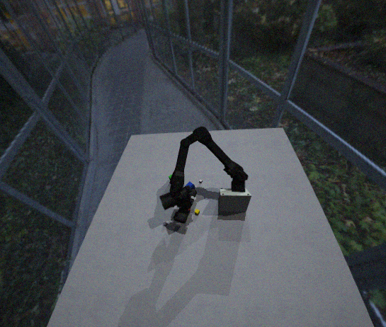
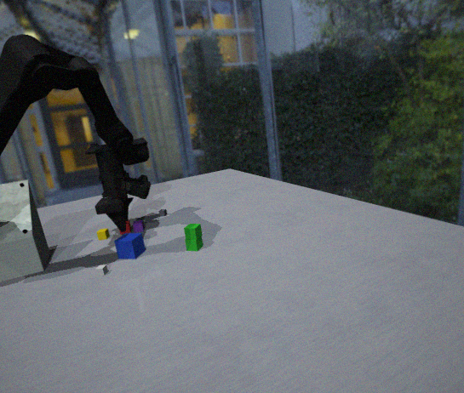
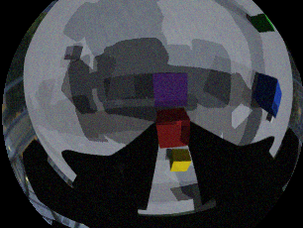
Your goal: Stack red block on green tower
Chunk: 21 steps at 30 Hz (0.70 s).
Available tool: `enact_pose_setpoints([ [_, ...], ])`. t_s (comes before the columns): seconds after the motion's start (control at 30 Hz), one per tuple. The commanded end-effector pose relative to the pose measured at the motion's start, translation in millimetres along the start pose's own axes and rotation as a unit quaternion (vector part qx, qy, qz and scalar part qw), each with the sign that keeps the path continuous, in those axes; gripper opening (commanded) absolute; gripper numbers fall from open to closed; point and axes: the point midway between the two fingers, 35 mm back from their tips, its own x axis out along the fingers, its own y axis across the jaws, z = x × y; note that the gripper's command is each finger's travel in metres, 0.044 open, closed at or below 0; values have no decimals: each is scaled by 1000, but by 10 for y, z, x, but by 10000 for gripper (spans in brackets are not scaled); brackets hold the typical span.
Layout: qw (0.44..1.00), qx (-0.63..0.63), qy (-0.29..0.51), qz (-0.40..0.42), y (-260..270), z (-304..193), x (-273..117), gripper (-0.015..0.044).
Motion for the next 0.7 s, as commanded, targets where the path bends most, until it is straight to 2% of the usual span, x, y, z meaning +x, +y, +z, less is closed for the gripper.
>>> enact_pose_setpoints([
  [0.0, 1000, 3, -3, 3, 13, 15, -142, 0],
  [0.67, 1000, 3, -2, 5, 16, 4, -1118, 0],
])
